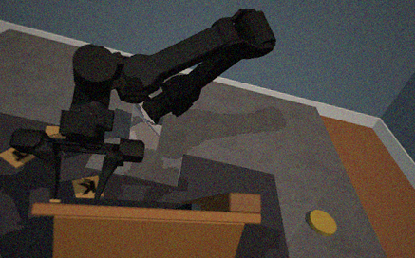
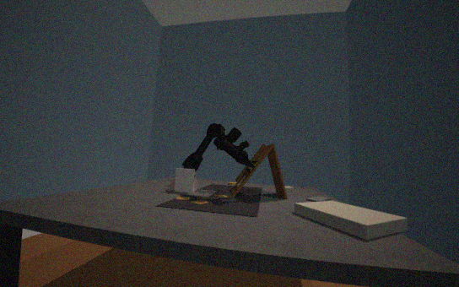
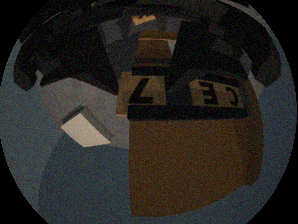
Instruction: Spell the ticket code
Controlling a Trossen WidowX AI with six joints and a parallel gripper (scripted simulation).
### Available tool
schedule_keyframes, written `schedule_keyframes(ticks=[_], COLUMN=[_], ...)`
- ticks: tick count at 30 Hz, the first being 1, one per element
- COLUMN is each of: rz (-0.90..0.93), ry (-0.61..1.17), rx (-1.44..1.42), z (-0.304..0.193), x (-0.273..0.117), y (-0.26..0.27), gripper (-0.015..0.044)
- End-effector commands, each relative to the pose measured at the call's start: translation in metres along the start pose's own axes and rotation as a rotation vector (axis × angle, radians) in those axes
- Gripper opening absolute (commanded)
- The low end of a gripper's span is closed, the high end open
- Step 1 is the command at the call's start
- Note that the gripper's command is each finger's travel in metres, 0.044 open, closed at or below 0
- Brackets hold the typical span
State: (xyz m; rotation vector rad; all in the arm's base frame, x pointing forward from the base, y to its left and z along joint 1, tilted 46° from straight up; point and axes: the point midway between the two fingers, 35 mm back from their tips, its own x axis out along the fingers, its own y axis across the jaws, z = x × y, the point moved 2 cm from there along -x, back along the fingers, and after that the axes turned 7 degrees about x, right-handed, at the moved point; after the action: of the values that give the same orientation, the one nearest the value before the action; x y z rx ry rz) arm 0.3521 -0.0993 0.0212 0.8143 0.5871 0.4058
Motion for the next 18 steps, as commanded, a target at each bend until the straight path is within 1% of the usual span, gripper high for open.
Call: schedule_keyframes(ticks=[1, 18], rz=[-0.005, -0.004], ry=[0.0, 0.0], rx=[0.006, 0.006], z=[-0.002, -0.0015], x=[-0.0005, 0.0], y=[0.0018, 0.0088], gripper=[0.0, 0.0])
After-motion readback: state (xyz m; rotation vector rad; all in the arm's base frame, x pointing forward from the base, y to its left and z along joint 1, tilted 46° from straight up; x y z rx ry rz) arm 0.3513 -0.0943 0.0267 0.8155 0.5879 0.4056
